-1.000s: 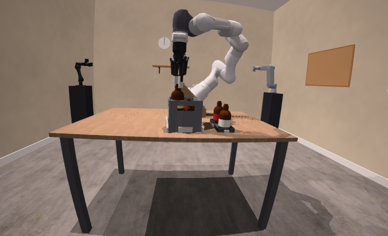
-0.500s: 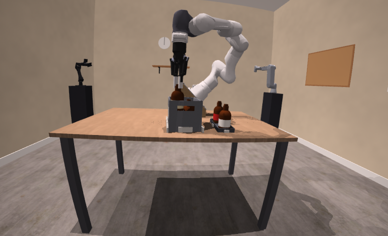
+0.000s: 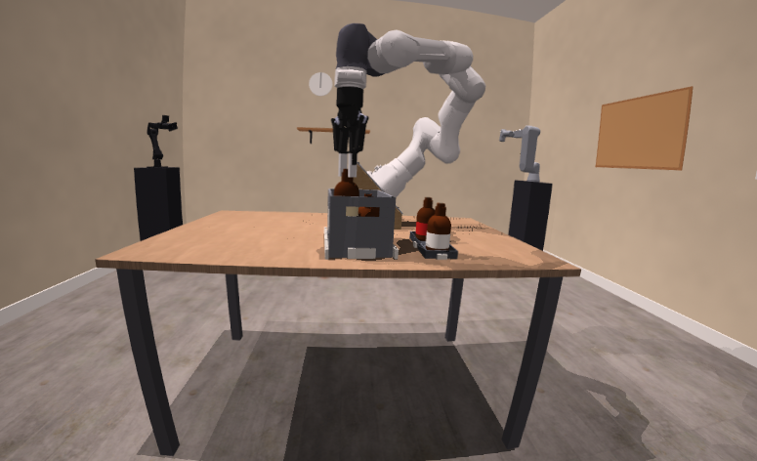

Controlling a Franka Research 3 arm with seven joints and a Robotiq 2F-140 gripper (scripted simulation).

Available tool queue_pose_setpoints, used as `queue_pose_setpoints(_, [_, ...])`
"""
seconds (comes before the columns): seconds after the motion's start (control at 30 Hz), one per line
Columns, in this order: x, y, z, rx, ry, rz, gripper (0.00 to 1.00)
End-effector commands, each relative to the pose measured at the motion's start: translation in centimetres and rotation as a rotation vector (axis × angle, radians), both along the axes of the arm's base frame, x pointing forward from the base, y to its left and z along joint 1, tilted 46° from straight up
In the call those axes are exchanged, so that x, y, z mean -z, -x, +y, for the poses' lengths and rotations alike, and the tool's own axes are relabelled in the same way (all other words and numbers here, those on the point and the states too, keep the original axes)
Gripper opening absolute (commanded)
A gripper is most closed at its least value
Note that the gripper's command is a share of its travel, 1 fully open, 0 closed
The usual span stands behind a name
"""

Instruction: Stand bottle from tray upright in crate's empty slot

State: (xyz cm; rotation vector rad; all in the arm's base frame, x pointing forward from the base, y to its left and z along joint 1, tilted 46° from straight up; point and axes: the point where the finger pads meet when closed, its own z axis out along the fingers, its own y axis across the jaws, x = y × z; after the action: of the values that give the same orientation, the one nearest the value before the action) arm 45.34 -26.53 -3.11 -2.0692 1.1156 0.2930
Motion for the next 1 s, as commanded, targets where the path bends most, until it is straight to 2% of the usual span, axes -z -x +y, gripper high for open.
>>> queue_pose_setpoints(0.0, [0.2,-0.3,-0.1,0.003,0.009,-0.009,0.0])
queue_pose_setpoints(0.97, [1.9,-0.6,1.6,0.003,0.009,-0.009,0.0])
